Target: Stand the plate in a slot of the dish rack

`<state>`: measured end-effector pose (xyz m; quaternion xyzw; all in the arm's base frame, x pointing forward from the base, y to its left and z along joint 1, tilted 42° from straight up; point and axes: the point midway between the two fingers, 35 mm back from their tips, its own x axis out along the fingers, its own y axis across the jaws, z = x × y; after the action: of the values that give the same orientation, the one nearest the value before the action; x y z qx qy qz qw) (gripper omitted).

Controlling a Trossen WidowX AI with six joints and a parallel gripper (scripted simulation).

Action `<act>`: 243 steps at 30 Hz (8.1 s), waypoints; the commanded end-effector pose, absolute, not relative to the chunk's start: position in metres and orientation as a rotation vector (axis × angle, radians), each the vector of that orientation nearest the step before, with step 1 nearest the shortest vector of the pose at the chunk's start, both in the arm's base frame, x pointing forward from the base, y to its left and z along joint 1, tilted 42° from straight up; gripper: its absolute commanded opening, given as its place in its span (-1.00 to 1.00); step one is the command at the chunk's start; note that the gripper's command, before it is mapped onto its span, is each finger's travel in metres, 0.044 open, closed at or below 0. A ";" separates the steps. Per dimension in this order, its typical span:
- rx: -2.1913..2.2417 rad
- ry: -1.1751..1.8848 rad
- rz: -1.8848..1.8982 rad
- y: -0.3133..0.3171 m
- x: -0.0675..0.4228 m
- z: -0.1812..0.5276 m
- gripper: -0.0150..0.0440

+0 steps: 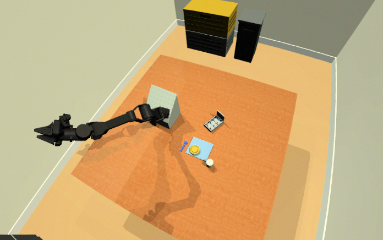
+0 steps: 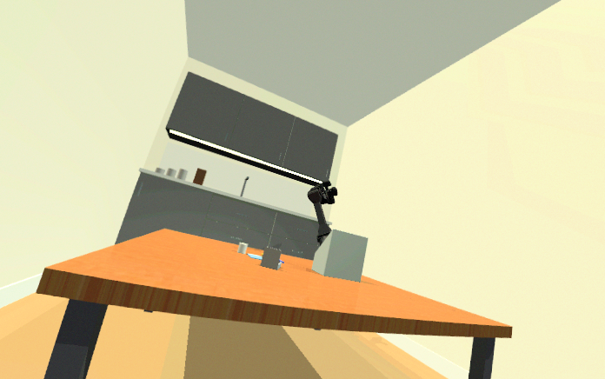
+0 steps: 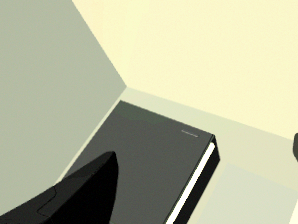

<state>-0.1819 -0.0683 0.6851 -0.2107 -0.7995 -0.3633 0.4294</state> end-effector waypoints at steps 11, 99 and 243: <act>-0.345 -2.018 -1.038 -0.120 -0.199 0.661 0.86; 0.677 -0.281 -1.654 -0.406 0.124 0.310 0.86; -0.540 1.547 -0.605 -0.163 0.271 0.016 0.16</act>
<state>0.2677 -0.1681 0.0115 0.2377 -0.6796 0.2667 -0.6407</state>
